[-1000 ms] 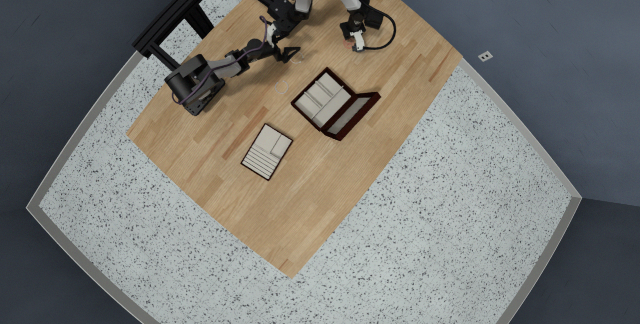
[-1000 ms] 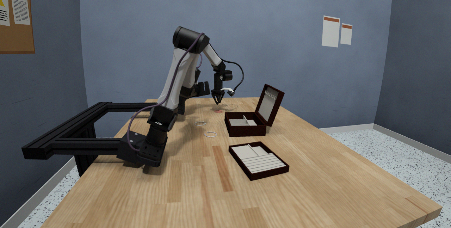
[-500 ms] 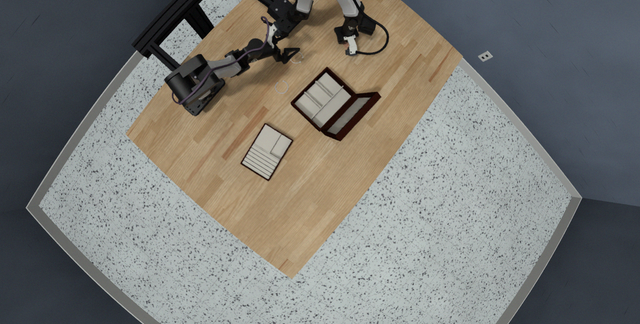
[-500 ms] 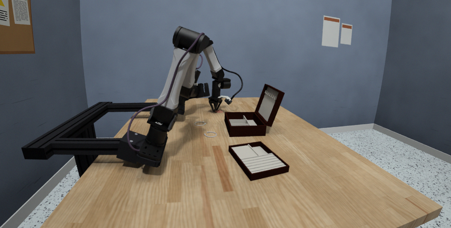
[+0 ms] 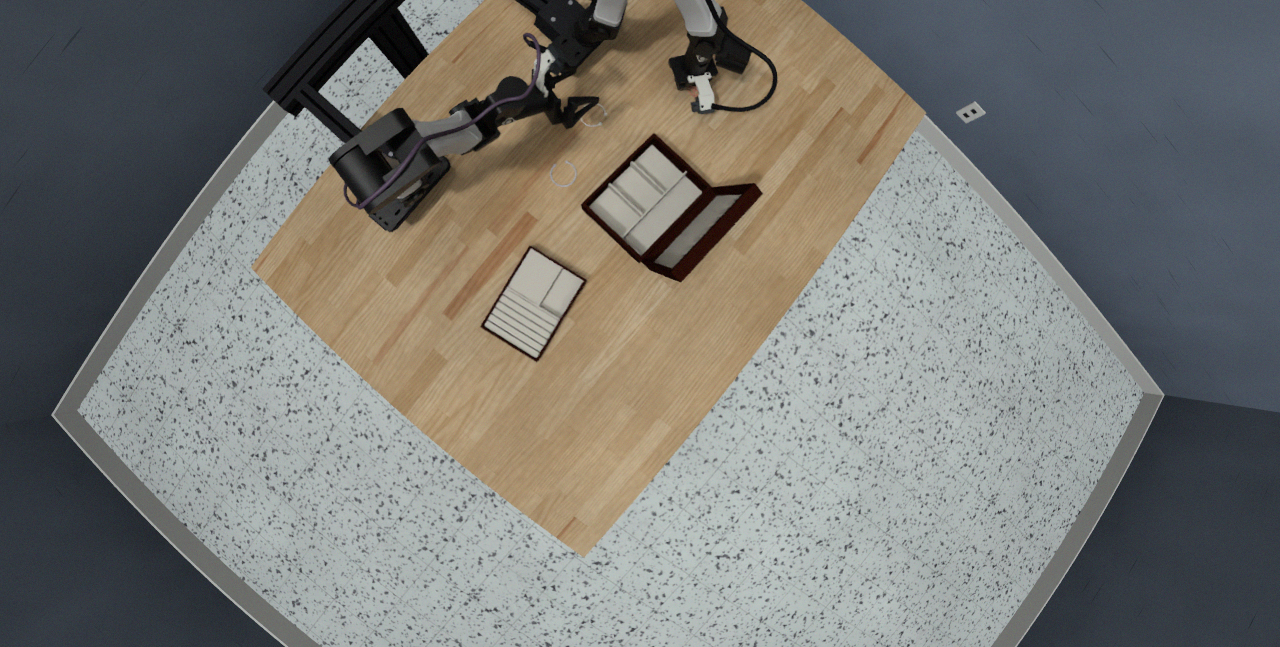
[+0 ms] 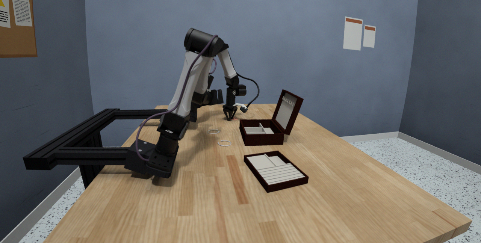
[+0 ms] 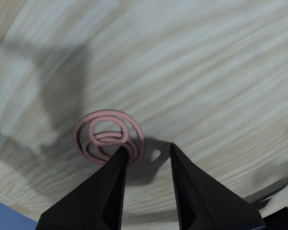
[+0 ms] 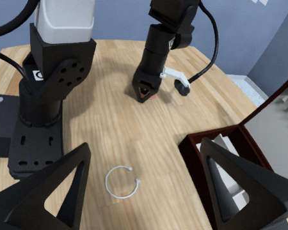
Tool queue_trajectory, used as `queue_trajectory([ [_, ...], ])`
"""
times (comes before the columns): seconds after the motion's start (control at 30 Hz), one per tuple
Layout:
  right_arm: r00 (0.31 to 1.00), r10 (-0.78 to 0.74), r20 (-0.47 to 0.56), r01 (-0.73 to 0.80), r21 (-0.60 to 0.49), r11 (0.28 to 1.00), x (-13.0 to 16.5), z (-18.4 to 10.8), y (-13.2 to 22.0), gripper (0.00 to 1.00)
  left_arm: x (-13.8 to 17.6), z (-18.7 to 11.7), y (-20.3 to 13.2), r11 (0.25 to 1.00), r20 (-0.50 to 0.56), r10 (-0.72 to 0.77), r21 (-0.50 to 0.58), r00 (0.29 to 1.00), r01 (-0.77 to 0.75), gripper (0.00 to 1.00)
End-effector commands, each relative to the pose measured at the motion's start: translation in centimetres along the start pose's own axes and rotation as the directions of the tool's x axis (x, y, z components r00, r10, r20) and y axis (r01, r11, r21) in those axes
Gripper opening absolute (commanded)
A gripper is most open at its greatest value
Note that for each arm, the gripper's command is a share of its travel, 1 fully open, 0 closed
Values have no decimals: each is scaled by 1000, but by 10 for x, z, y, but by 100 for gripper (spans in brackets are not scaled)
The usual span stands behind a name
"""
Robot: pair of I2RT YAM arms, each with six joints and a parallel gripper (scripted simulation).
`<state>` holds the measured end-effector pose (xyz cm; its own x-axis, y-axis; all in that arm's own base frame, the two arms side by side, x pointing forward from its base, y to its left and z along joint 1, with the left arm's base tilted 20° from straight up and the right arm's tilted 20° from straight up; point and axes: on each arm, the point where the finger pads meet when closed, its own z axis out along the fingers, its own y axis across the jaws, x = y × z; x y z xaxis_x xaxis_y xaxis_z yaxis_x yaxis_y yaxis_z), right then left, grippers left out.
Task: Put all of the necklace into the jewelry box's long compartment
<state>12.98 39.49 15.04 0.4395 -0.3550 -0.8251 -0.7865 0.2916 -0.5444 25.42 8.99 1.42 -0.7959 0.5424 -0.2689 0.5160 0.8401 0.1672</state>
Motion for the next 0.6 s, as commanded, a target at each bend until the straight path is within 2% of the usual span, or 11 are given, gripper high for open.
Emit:
queue_trajectory([
  [0.0,1000,8,18,-8,7,1000,-7,0,-2,100,-8,6,8,1000,15,3,-16,1000,-2,40],
  [0.13,1000,8,18,-8,7,1000,-7,0,-2,100,-9,6,8,1000,15,3,-14,1000,-3,40],
  [0.23,1000,8,18,-8,7,1000,-7,0,-2,100,-6,5,5,1000,16,6,-14,1000,-6,15],
  [0.4,1000,8,18,-8,7,1000,-7,0,-2,100,-5,6,7,1000,21,6,-24,1000,-6,0],
  [0.57,1000,8,18,-8,7,1000,-7,0,-2,100,-5,6,7,1000,21,6,-27,1000,-6,0],
])
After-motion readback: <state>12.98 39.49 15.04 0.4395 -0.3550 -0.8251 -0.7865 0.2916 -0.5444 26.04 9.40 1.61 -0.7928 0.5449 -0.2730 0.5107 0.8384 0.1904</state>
